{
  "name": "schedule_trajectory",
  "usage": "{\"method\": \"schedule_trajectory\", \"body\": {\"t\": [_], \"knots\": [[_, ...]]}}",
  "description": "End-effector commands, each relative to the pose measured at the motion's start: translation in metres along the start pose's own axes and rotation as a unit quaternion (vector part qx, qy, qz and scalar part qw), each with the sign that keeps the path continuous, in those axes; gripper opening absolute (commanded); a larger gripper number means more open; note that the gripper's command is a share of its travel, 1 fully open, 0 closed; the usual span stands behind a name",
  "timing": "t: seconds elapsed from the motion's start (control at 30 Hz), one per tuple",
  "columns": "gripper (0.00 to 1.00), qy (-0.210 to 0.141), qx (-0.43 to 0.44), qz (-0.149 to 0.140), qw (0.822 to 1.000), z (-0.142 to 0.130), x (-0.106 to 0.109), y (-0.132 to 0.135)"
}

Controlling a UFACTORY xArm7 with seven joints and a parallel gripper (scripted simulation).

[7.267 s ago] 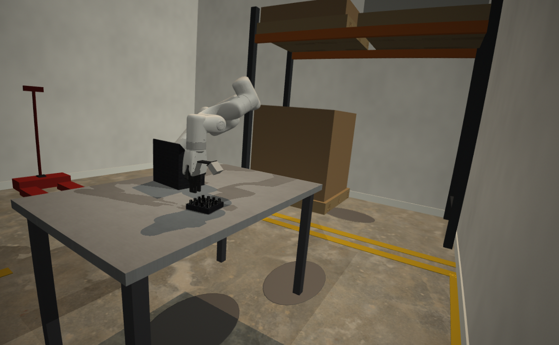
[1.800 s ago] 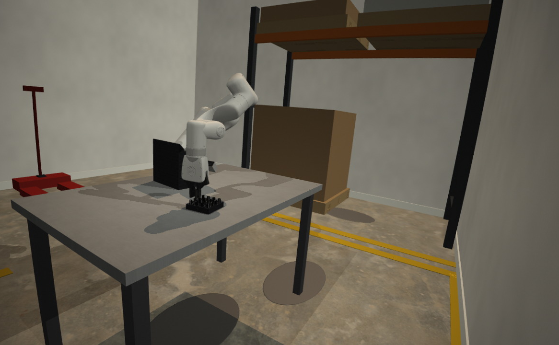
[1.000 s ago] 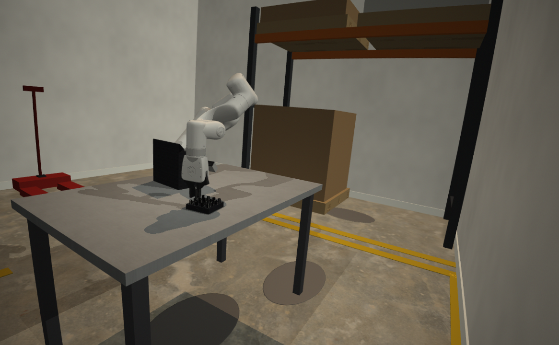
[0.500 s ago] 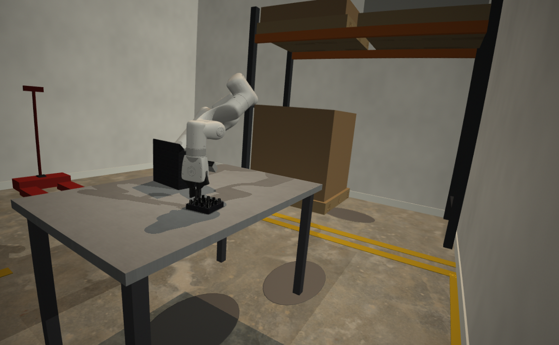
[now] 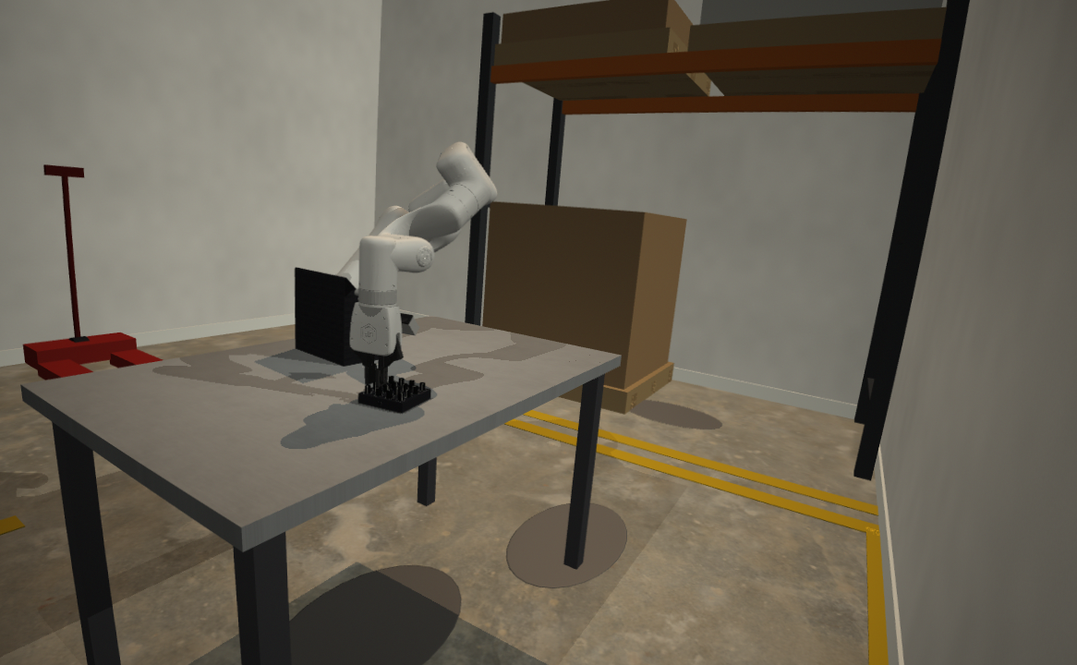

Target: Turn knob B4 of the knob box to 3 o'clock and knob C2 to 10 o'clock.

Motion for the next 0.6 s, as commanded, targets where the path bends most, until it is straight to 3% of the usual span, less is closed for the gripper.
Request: {"method": "schedule_trajectory", "body": {"t": [0.0, 0.57], "knots": [[0.19, -0.002, 0.000, -0.001, 1.000, -0.0014, -0.0005, 0.0005], [0.19, -0.002, 0.000, -0.001, 1.000, -0.0014, -0.0021, 0.0005]]}}
Point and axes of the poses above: the point where the finger pads meet when closed, its own x axis back along the fingers, its own y axis across the jaws, z = x × y, the point moved 6 cm from there along x, back along the fingers, and after that the axes turned 6 degrees about -x, right-handed, at the moved point
